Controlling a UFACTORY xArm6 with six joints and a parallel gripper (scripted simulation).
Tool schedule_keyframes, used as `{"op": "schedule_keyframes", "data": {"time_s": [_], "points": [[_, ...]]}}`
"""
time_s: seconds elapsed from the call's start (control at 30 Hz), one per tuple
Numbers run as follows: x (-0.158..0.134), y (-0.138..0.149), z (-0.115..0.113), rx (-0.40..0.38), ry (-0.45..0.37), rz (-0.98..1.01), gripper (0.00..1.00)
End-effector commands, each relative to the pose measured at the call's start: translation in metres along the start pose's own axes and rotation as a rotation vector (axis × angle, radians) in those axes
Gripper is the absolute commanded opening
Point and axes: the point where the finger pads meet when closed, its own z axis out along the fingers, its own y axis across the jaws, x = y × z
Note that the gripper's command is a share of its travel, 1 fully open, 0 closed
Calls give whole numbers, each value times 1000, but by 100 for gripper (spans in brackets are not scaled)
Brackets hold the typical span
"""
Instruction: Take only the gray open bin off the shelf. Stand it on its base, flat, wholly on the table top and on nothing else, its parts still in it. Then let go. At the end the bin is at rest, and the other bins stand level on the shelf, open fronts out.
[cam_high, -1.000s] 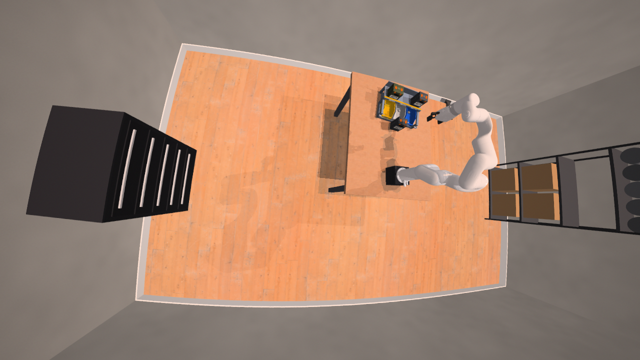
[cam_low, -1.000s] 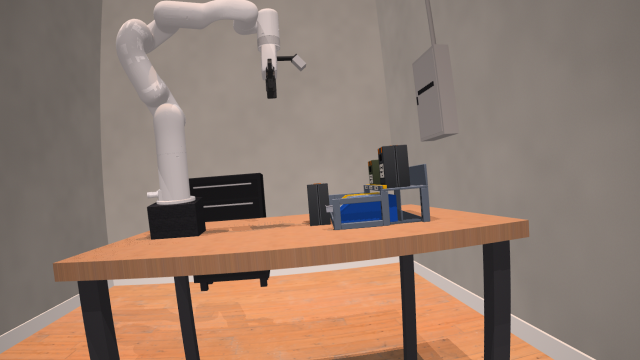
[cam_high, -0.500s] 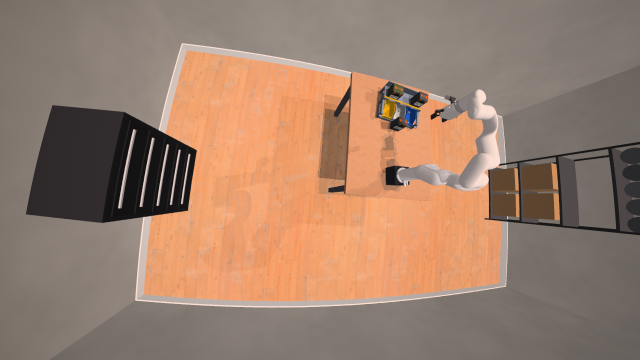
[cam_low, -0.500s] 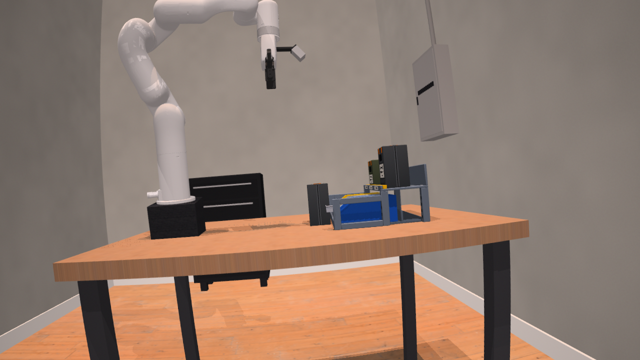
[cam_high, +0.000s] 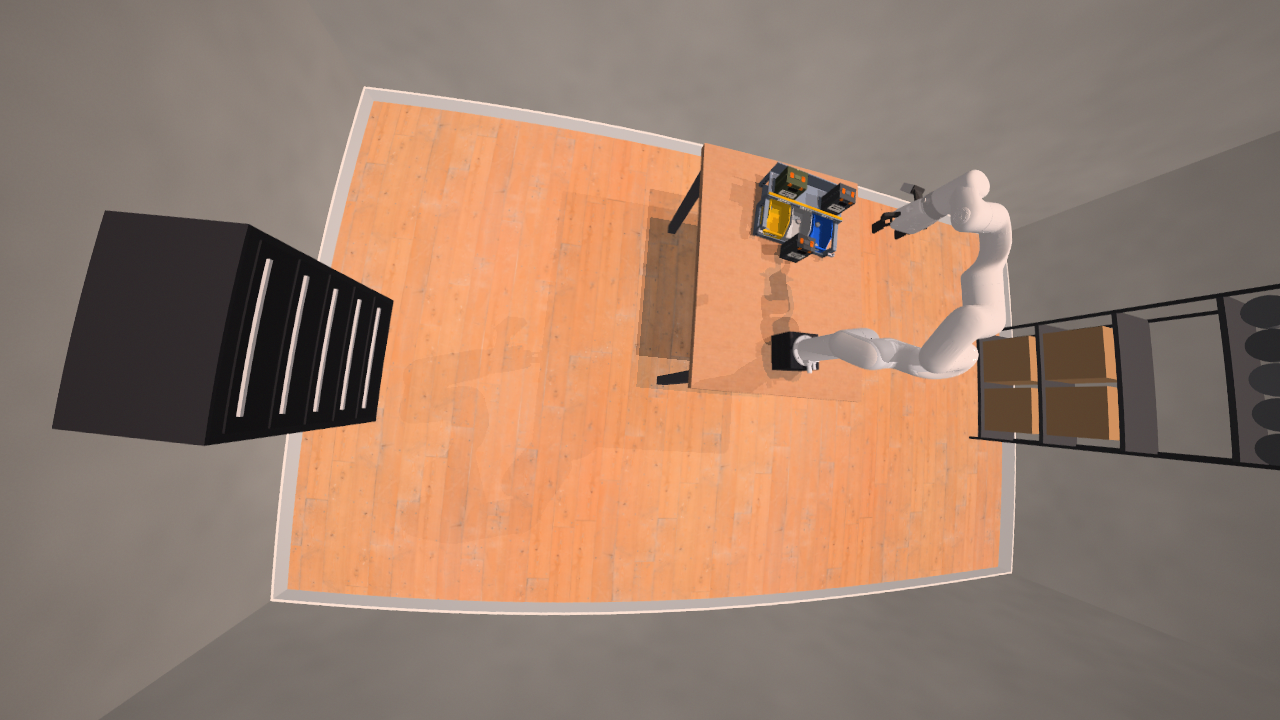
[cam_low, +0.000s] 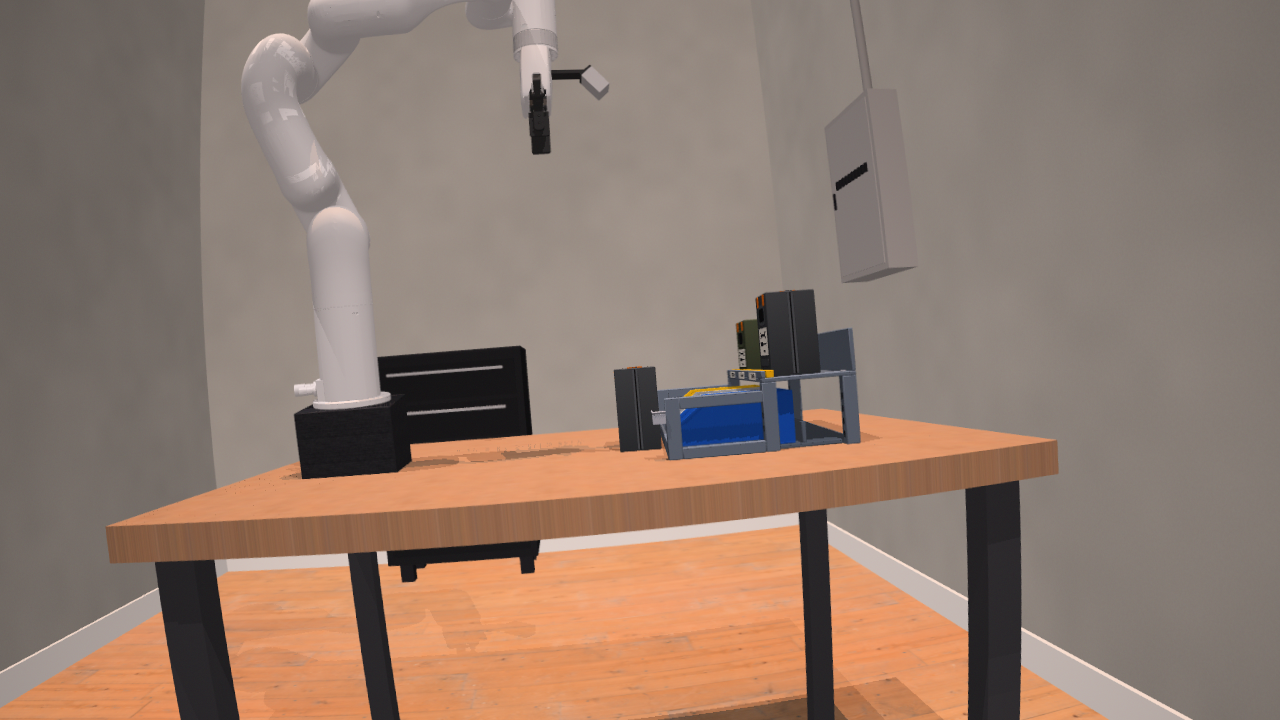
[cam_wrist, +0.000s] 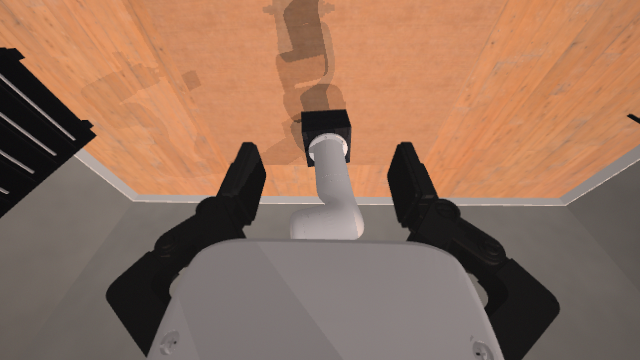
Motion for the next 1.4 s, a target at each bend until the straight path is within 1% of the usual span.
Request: {"op": "schedule_keyframes", "data": {"time_s": [0.0,0.07,0.47,0.63,1.03,1.2,1.37], "points": [[0,0,-31,1,5,0,100],[0,0,-51,1,6,0,100],[0,0,-51,1,6,0,100],[0,0,-100,1,6,0,100],[0,0,-100,1,6,0,100],[0,0,-154,1,5,0,100],[0,0,-154,1,5,0,100]]}}
